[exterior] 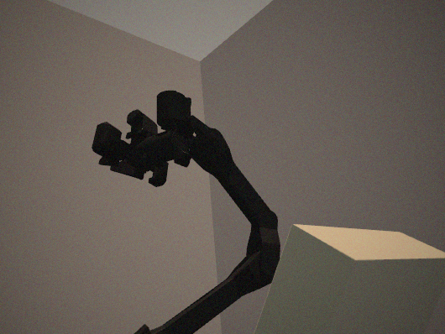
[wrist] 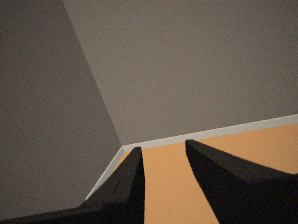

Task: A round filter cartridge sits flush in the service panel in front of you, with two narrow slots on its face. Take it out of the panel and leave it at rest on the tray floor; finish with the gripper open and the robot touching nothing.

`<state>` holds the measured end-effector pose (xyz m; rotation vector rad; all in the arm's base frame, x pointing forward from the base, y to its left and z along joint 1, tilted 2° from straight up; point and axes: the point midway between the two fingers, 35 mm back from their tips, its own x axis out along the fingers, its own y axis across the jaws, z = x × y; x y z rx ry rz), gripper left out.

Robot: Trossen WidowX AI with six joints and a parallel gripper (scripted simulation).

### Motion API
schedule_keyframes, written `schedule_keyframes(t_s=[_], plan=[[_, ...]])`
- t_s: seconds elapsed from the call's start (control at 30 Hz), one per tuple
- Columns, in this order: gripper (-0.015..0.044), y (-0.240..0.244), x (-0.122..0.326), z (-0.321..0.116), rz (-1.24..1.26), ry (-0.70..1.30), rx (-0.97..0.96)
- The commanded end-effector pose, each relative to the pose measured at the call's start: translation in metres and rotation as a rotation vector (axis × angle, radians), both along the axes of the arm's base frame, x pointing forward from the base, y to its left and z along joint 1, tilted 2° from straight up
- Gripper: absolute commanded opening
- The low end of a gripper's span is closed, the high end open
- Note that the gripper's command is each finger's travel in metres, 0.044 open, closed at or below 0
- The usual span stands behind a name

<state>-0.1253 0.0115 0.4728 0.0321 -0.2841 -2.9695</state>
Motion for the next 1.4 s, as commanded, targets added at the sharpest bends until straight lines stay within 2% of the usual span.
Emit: schedule_keyframes(t_s=[0.0, 0.13, 0.3, 0.47, 0.6, 0.8, 1.03, 1.23, 1.37], plan=[[0.0105, -0.069, -0.003, -0.018, 0.329, -0.003, 0.155], [0.0105, -0.125, 0.015, -0.035, 0.611, 0.023, 0.274], [0.0105, -0.182, 0.062, -0.062, 0.969, 0.097, 0.420], [0.0105, -0.214, 0.125, -0.091, 1.307, 0.205, 0.544], [0.0105, -0.223, 0.183, -0.117, 1.580, 0.322, 0.632], [0.0105, -0.202, 0.270, -0.157, 1.981, 0.543, 0.733], [0.0105, -0.134, 0.348, -0.206, 2.421, 0.865, 0.789], [0.0105, -0.062, 0.381, -0.243, 2.727, 1.153, 0.777], [0.0105, -0.055, 0.383, -0.246, 2.754, 1.181, 0.773]])
